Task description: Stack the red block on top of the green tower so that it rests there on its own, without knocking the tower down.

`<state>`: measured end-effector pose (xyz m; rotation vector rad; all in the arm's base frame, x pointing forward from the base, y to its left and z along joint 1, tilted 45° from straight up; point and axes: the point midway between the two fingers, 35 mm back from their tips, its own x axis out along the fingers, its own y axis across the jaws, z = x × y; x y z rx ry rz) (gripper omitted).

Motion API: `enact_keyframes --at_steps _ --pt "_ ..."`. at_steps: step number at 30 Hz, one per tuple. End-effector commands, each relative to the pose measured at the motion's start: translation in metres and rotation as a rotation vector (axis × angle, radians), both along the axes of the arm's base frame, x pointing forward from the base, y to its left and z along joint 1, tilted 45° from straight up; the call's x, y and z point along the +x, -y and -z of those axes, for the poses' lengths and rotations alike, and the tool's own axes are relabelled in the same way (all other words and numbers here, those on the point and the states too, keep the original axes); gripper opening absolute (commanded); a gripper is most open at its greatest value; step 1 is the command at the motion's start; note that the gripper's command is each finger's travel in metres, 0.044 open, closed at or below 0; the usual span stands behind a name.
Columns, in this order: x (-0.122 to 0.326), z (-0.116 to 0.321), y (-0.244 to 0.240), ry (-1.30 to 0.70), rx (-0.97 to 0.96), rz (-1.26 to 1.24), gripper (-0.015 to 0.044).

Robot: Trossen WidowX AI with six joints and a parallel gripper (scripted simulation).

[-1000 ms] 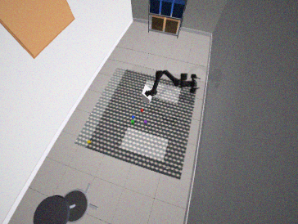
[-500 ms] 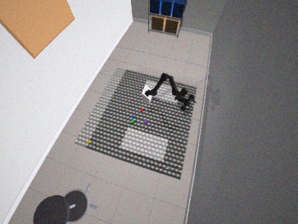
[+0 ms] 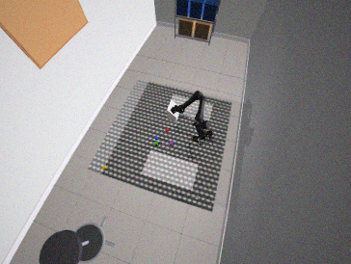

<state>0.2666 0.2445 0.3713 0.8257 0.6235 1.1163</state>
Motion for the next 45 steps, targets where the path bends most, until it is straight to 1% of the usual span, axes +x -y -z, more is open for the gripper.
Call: enact_keyframes --at_steps 1,7,13,18,24,28,31,45 --pt "0.035 0.065 0.018 -0.127 -0.124 0.090 0.0440" --pt "0.060 0.151 0.055 -0.317 -0.275 0.183 0.0440" --pt "0.061 0.236 0.100 -0.519 -0.418 0.233 0.0440" --pt "0.039 0.303 0.139 -0.721 -0.514 0.240 0.0440" --pt "-0.014 0.364 0.178 -0.989 -0.573 0.192 0.0440" --pt "-0.055 0.388 0.194 -1.148 -0.568 0.138 0.0440" --pt "-0.078 0.396 0.199 -1.224 -0.552 0.102 0.0440" --pt "-0.081 0.401 0.197 -1.229 -0.551 0.101 0.0440"
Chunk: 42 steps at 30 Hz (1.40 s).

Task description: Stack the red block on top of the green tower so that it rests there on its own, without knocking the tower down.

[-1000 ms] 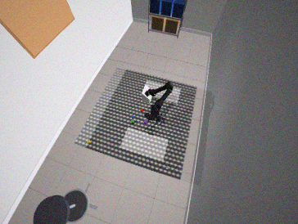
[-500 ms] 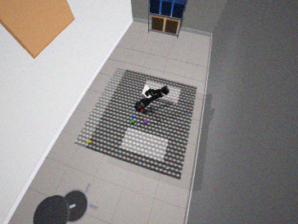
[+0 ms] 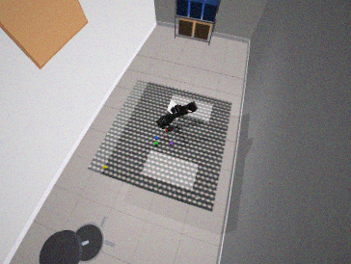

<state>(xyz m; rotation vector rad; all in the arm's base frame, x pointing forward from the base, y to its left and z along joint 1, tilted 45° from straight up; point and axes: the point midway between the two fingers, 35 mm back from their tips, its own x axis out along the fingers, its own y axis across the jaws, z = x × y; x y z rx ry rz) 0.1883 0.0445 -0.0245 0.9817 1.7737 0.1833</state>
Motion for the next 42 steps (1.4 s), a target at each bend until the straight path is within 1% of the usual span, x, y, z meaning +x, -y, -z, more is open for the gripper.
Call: enact_keyframes --at_steps 1,6,8,16,42 --pt "-0.003 0.008 -0.006 -0.006 -0.002 -0.005 0.0440" --pt "-0.007 0.030 -0.027 -0.006 0.000 -0.005 0.0440" --pt "-0.009 0.034 -0.029 -0.006 0.001 -0.005 0.0440" --pt "-0.010 0.036 -0.031 -0.006 0.001 -0.005 0.0440" --pt "-0.015 0.062 -0.057 -0.007 0.003 -0.005 0.0440"
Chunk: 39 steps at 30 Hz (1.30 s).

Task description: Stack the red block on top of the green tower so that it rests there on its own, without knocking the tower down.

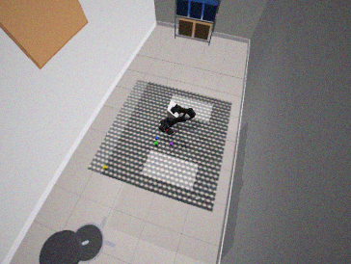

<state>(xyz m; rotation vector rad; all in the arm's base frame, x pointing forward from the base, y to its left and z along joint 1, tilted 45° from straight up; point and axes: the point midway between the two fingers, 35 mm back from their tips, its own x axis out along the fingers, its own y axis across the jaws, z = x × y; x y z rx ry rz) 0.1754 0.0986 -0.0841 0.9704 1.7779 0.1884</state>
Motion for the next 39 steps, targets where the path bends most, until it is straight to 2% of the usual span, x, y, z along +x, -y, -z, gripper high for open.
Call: enact_keyframes --at_steps 1,14,27,33,35,39 --pt "-0.0021 0.0021 -0.0027 -0.009 0.005 0.005 0.0440" --pt "-0.0020 0.0018 -0.0025 -0.009 0.005 0.005 0.0440" --pt "-0.0020 0.0018 -0.0025 -0.009 0.005 0.005 0.0099" --pt "-0.0020 0.0018 -0.0025 -0.009 0.005 0.005 0.0059" --pt "-0.0016 0.0005 -0.0010 -0.008 0.005 0.006 0.0006" --pt "0.0004 -0.0070 0.0071 -0.008 0.003 0.006 0.0000"
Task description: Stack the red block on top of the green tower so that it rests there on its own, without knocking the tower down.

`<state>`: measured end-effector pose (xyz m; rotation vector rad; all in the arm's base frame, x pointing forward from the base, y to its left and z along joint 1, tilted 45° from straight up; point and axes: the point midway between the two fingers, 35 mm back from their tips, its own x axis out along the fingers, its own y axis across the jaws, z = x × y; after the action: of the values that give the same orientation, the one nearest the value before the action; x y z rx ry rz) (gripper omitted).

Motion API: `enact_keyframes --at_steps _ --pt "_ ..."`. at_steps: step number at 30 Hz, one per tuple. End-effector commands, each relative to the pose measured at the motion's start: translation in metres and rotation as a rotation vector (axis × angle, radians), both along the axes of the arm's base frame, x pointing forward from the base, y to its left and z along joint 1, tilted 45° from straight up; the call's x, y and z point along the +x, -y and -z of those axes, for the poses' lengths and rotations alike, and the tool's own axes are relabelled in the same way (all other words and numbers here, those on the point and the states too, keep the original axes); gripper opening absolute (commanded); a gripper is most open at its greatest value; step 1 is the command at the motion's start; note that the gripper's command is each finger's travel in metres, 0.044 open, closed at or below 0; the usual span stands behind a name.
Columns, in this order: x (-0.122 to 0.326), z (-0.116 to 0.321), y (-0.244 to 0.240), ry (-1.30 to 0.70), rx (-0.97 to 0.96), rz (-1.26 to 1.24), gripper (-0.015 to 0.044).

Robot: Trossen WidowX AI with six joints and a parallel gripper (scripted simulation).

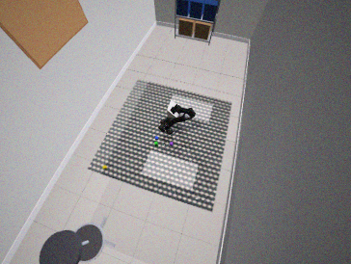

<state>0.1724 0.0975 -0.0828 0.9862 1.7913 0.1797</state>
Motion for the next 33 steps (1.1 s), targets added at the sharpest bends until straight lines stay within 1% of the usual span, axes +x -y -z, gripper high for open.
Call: enact_keyframes --at_steps 1,25,33 --pt "0.004 -0.008 0.009 0.011 -0.003 -0.002 0.0000" --pt "0.016 -0.079 0.078 0.012 -0.006 -0.003 0.0000" --pt "0.017 -0.080 0.079 0.011 -0.004 0.002 0.0000"
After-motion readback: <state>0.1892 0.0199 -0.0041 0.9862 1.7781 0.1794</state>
